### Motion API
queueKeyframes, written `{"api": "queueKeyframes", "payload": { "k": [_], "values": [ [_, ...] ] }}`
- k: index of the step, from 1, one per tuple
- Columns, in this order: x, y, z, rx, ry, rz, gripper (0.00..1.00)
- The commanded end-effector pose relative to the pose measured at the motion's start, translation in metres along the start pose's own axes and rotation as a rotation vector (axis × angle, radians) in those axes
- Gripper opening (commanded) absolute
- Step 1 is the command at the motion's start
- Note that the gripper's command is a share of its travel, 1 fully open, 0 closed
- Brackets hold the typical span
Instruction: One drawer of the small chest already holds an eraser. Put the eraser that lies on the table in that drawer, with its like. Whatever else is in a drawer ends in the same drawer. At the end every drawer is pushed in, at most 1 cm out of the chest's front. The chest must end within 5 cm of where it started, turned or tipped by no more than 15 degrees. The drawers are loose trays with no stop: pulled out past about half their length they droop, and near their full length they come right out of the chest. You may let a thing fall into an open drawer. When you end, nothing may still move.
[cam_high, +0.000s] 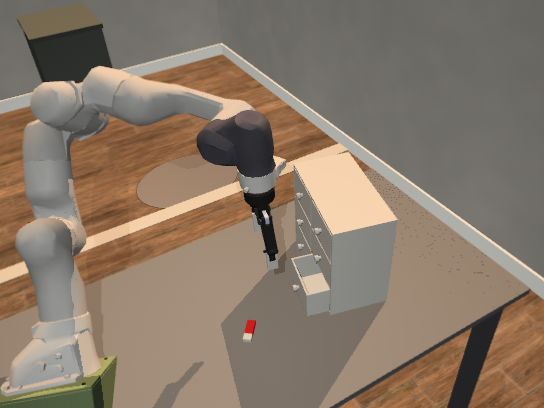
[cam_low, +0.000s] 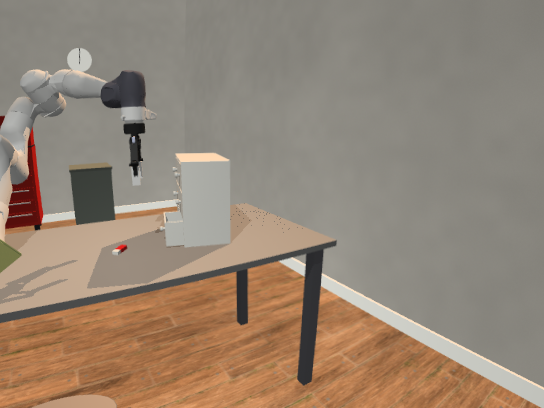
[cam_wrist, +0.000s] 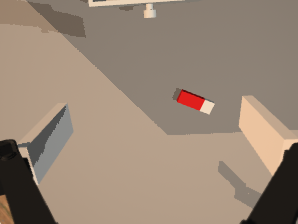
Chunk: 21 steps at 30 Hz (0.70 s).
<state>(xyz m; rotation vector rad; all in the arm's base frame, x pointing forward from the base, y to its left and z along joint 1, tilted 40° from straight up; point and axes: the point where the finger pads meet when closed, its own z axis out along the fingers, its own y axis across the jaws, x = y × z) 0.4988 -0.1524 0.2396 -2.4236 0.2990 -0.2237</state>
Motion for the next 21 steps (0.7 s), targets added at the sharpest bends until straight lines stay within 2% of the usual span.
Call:
{"api": "queueKeyframes", "payload": {
  "k": [1, 2, 5, 16, 21],
  "values": [
    [0.009, 0.0, 0.006, -0.008, 0.042, -0.018, 1.0],
    [0.009, 0.0, 0.006, -0.008, 0.042, -0.018, 1.0],
    [0.021, 0.0, 0.018, -0.013, 0.109, -0.021, 1.0],
    [0.078, -0.001, 0.078, -0.037, 0.441, -0.035, 1.0],
    [0.087, -0.001, 0.087, -0.041, 0.495, -0.038, 1.0]
  ]
}}
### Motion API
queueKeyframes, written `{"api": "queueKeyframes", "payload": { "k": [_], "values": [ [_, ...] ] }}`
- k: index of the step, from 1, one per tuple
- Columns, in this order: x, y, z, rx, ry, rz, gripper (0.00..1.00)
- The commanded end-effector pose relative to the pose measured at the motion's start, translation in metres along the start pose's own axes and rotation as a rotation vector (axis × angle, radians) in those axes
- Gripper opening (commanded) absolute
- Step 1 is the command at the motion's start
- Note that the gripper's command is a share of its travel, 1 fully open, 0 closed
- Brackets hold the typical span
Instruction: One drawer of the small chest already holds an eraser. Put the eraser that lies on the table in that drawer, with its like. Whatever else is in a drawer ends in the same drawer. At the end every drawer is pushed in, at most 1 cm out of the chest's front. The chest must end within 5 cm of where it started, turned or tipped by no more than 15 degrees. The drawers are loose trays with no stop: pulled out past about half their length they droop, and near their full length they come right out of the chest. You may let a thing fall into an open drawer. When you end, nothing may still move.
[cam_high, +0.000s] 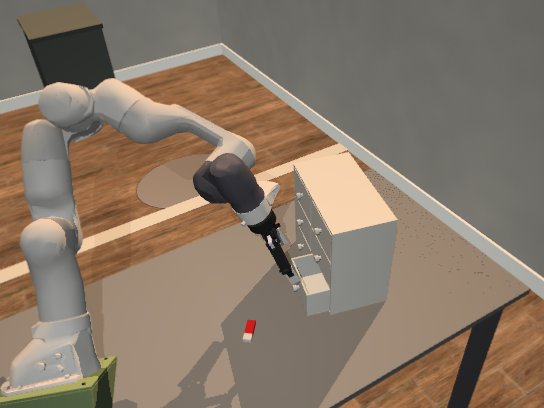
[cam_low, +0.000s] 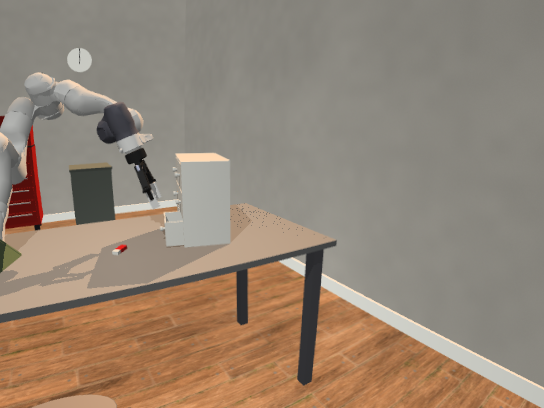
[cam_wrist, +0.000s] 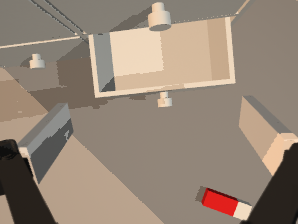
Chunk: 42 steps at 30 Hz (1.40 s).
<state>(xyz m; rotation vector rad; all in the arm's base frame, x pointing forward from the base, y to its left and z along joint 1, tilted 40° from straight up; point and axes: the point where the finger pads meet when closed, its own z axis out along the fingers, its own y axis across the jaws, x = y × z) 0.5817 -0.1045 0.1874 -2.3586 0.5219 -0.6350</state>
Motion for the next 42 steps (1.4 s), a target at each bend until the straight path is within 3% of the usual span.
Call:
{"api": "queueKeyframes", "payload": {
  "k": [1, 7, 42],
  "values": [
    [0.0257, 0.0123, 0.0109, -0.025, 0.151, -0.098, 1.0],
    [0.0291, 0.012, 0.0189, -0.027, 0.186, -0.1, 1.0],
    [0.0292, 0.012, 0.0191, -0.027, 0.187, -0.1, 1.0]
  ]
}}
